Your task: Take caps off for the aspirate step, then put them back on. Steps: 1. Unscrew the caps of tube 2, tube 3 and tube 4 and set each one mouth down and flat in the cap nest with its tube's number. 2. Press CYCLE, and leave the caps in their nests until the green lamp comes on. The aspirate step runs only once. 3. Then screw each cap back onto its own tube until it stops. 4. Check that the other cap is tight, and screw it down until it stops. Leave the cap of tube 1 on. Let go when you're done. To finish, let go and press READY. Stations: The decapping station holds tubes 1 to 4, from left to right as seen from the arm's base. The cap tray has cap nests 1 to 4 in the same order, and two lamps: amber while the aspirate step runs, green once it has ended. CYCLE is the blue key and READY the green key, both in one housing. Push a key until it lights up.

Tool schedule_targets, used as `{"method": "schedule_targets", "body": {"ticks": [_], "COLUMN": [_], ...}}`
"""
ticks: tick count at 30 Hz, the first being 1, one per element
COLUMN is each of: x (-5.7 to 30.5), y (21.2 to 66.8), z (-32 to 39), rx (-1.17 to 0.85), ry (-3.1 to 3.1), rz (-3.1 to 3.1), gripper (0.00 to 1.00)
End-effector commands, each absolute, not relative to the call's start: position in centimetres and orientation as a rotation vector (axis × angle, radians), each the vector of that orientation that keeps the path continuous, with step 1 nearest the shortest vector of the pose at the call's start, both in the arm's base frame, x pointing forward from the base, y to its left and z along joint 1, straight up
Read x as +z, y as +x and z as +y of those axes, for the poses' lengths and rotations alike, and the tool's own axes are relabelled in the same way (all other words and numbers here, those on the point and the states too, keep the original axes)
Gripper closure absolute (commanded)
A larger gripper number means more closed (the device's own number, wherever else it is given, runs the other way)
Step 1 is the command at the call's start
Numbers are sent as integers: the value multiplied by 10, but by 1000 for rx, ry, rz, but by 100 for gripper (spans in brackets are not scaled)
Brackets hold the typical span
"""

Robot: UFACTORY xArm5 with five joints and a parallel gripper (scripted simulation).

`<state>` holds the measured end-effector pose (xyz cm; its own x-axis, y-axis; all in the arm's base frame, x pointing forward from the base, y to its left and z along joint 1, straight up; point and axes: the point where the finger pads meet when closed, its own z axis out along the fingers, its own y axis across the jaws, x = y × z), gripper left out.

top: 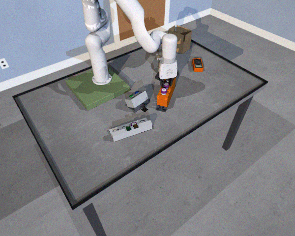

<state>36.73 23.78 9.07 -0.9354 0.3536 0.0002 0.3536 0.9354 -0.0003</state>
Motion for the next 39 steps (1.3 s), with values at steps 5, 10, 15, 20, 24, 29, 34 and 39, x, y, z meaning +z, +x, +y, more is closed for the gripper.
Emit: {"method": "schedule_targets", "body": {"ticks": [5, 10, 15, 20, 24, 29, 34, 39], "x": [92, 92, 92, 92, 92, 92, 92, 92], "y": [368, 368, 368, 368, 368, 368, 368, 368], "z": [238, 238, 238, 238, 238, 238, 238, 238], "rx": [-6, -6, -6, -6, -6, -6, -6, -6], "ry": [-1240, -1508, -1793, -2058, -2252, -2379, -2379, -2379], "rz": [-2887, -2757, -2580, -2373, -2189, -2050, -2050, -2050], "gripper": [54, 54, 54, 54, 54, 54, 54, 100]}}
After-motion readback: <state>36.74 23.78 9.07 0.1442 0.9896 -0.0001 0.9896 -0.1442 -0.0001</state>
